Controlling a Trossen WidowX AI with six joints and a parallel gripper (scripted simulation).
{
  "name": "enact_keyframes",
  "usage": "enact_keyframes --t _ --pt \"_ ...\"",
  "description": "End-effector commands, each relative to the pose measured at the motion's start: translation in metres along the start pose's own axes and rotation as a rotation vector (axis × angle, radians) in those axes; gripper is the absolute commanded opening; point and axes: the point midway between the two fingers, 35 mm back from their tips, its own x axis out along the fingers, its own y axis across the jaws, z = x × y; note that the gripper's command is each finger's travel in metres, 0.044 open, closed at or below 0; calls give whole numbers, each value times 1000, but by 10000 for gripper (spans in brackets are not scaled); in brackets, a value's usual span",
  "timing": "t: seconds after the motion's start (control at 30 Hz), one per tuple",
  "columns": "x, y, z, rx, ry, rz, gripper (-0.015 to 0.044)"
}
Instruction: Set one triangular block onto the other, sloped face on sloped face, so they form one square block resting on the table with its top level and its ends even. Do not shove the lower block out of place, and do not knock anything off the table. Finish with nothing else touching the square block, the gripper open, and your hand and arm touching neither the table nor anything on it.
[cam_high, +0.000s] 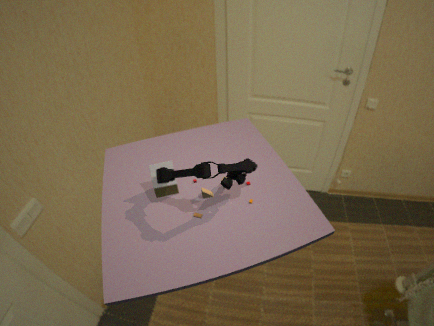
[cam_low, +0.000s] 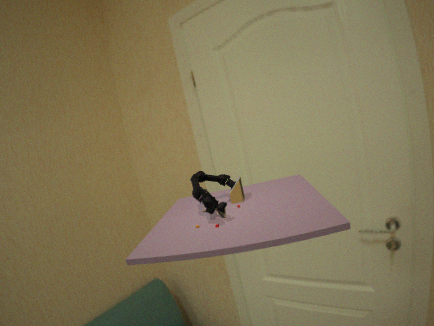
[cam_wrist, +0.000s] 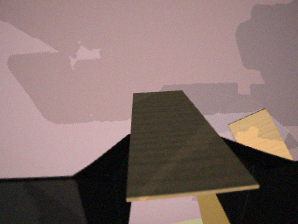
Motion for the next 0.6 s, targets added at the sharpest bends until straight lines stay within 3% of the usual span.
enact_keyframes --t 0.0,0.47,0.57 --pt "0 0 -2 -5 -6 -3 53" --pt "0 0 -2 -5 -6 -3 420" --pt "0 0 -2 -5 -6 -3 440"
